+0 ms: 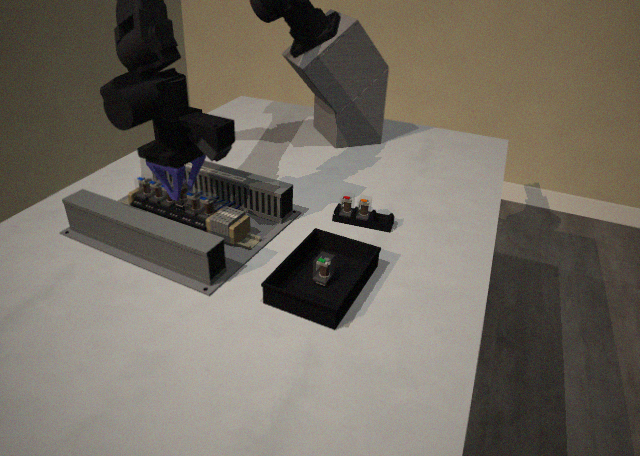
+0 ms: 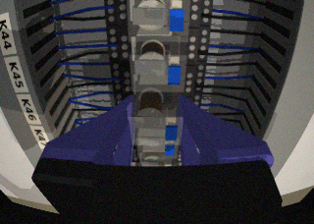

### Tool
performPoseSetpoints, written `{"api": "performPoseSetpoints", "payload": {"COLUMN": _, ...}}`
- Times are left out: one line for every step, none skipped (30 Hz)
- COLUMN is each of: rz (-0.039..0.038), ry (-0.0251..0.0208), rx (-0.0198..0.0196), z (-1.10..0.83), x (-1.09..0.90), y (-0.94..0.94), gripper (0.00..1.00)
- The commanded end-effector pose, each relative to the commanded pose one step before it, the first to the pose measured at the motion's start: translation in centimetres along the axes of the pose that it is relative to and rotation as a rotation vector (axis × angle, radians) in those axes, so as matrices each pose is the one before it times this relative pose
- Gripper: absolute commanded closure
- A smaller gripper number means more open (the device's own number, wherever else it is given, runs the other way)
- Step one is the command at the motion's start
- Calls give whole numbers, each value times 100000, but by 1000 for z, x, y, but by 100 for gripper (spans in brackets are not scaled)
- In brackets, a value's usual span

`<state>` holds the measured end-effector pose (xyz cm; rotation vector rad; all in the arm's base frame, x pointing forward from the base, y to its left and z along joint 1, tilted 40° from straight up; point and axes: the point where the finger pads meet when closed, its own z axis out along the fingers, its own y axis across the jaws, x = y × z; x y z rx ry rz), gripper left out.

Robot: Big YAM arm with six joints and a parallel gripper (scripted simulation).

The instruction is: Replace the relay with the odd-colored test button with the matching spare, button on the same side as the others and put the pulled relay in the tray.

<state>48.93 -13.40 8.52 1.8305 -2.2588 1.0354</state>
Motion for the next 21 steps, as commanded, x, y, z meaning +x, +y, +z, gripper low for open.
{"api": "performPoseSetpoints", "payload": {"rz": 829, "ry": -731, "rx": 3895, "z": -458, "x": -303, "y": -1998, "gripper": 100}}
{"api": "performPoseSetpoints", "payload": {"rz": 4, "ry": -2, "rx": 10, "z": 2, "x": -4, "y": -14, "gripper": 100}}
{"api": "performPoseSetpoints", "payload": {"rz": 3, "ry": -2, "rx": 9, "z": 2, "x": -3, "y": -12, "gripper": 100}}
{"api": "performPoseSetpoints", "payload": {"rz": 3, "ry": -1, "rx": 9, "z": 1, "x": -3, "y": -10, "gripper": 100}}
{"api": "performPoseSetpoints", "payload": {"rz": 5, "ry": -1, "rx": 10, "z": 0, "x": -2, "y": -10, "gripper": 100}}
{"api": "performPoseSetpoints", "payload": {"rz": 7, "ry": -1, "rx": 14, "z": -2, "x": 0, "y": -10, "gripper": 100}}
{"api": "performPoseSetpoints", "payload": {"rz": 9, "ry": -1, "rx": 18, "z": -5, "x": 1, "y": -10, "gripper": 100}}
{"api": "performPoseSetpoints", "payload": {"rz": 12, "ry": 0, "rx": 23, "z": -7, "x": 3, "y": -11, "gripper": 100}}
{"api": "performPoseSetpoints", "payload": {"rz": 14, "ry": 0, "rx": 26, "z": -9, "x": 4, "y": -12, "gripper": 100}}
{"api": "performPoseSetpoints", "payload": {"rz": 14, "ry": 0, "rx": 26, "z": -9, "x": 4, "y": -11, "gripper": 100}}
{"api": "performPoseSetpoints", "payload": {"rz": 0, "ry": 0, "rx": 0, "z": 0, "x": 0, "y": 0, "gripper": 100}}
{"api": "performPoseSetpoints", "payload": {"rz": 0, "ry": 0, "rx": 0, "z": 0, "x": 0, "y": 0, "gripper": 100}}
{"api": "performPoseSetpoints", "payload": {"rz": 12, "ry": 0, "rx": 23, "z": -8, "x": 4, "y": -10, "gripper": 100}}
{"api": "performPoseSetpoints", "payload": {"rz": 10, "ry": 0, "rx": 19, "z": -7, "x": 3, "y": -8, "gripper": 100}}
{"api": "performPoseSetpoints", "payload": {"rz": 9, "ry": 0, "rx": 16, "z": -6, "x": 3, "y": -7, "gripper": 100}}
{"api": "performPoseSetpoints", "payload": {"rz": 7, "ry": 0, "rx": 14, "z": -5, "x": 2, "y": -6, "gripper": 100}}
{"api": "performPoseSetpoints", "payload": {"rz": 6, "ry": 0, "rx": 12, "z": -4, "x": 2, "y": -5, "gripper": 100}}
{"api": "performPoseSetpoints", "payload": {"rz": 5, "ry": 0, "rx": 10, "z": -4, "x": 2, "y": -4, "gripper": 100}}
{"api": "performPoseSetpoints", "payload": {"rz": 5, "ry": 0, "rx": 9, "z": -3, "x": 1, "y": -4, "gripper": 100}}
{"api": "performPoseSetpoints", "payload": {"rz": 4, "ry": 0, "rx": 7, "z": -3, "x": 1, "y": -3, "gripper": 100}}
{"api": "performPoseSetpoints", "payload": {"rz": 3, "ry": 0, "rx": 6, "z": -2, "x": 1, "y": -3, "gripper": 100}}
